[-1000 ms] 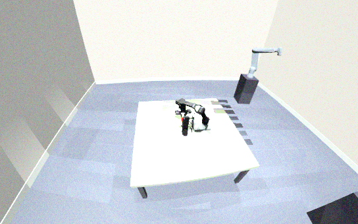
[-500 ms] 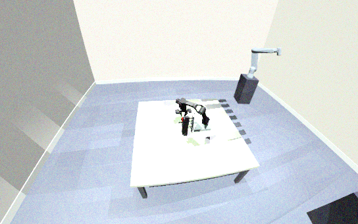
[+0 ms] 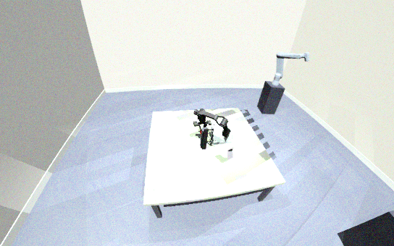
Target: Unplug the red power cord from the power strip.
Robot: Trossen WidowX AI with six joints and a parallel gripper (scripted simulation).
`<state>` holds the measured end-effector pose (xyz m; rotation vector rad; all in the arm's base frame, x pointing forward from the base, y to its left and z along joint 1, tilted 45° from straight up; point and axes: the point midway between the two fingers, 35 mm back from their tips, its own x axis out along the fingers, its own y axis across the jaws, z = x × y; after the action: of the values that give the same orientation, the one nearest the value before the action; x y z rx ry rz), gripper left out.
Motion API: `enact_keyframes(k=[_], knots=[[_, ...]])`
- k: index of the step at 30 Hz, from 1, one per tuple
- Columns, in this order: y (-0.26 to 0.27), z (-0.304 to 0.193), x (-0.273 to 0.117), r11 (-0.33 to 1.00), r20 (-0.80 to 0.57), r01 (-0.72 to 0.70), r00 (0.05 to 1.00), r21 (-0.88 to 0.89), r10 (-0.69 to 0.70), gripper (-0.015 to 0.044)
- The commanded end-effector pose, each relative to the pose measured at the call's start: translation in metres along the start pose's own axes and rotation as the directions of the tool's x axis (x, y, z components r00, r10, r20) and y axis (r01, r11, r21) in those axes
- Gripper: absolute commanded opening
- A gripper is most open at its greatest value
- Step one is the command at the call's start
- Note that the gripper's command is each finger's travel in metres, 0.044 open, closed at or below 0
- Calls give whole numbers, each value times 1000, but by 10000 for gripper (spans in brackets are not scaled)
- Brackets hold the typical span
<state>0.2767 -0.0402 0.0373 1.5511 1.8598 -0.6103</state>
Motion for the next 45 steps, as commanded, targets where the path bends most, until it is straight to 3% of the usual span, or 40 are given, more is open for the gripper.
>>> enact_keyframes(k=[1, 11, 13, 23, 25, 37, 45], knots=[[-1, -2, 2, 1000, -5, 0, 1000, 6, 0, 160], [-1, -2, 12, 1000, -5, 0, 1000, 6, 0, 160], [-1, -1, 10, 1000, -2, 2, 1000, 2, -2, 107], [-1, -1, 10, 1000, -2, 2, 1000, 2, -2, 41], [0, -1, 10, 1000, -2, 2, 1000, 2, -2, 0], [1, 17, 9, 1000, -1, 1, 1000, 3, -1, 0], [0, 9, 11, 1000, -5, -1, 1000, 6, 1, 210]])
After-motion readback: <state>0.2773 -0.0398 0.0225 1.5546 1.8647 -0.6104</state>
